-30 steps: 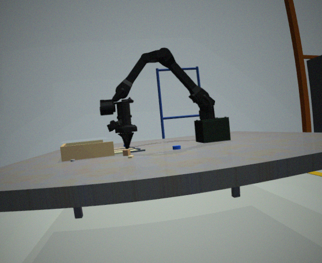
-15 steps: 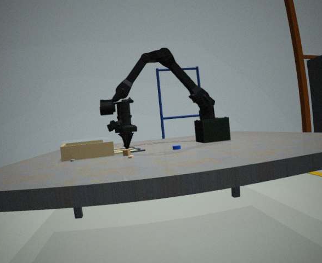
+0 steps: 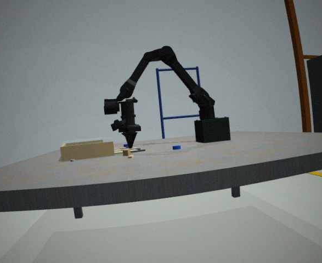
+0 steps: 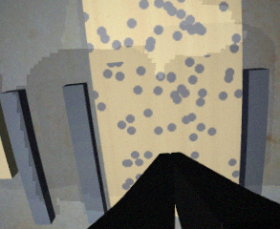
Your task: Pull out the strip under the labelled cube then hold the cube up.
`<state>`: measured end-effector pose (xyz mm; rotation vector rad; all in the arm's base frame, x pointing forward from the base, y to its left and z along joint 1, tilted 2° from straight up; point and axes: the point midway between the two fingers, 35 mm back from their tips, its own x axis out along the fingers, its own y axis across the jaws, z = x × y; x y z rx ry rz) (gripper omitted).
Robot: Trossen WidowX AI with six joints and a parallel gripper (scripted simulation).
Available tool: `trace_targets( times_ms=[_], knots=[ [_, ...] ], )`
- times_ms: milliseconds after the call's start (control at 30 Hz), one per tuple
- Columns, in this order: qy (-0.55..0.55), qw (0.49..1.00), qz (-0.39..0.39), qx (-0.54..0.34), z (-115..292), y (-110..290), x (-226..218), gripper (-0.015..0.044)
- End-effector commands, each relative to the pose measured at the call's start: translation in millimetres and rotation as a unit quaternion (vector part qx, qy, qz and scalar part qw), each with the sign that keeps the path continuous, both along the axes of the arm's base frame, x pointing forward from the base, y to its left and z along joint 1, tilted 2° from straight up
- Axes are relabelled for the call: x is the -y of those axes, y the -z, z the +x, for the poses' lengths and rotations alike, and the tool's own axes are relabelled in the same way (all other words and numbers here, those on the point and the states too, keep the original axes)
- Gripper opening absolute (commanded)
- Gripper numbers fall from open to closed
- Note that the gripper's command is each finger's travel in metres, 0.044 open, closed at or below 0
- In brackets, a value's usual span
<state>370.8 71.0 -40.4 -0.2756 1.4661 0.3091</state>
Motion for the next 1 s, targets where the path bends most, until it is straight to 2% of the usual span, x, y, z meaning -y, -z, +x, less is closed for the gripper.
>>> trace_targets(
  times_ms=[0,967],
  knots=[
    [-0.003,1.0,-0.004,-0.008,-11,5,4,0.0],
    [-0.003,1.0,-0.005,-0.01,-52,10,21,0.0]
  ],
)
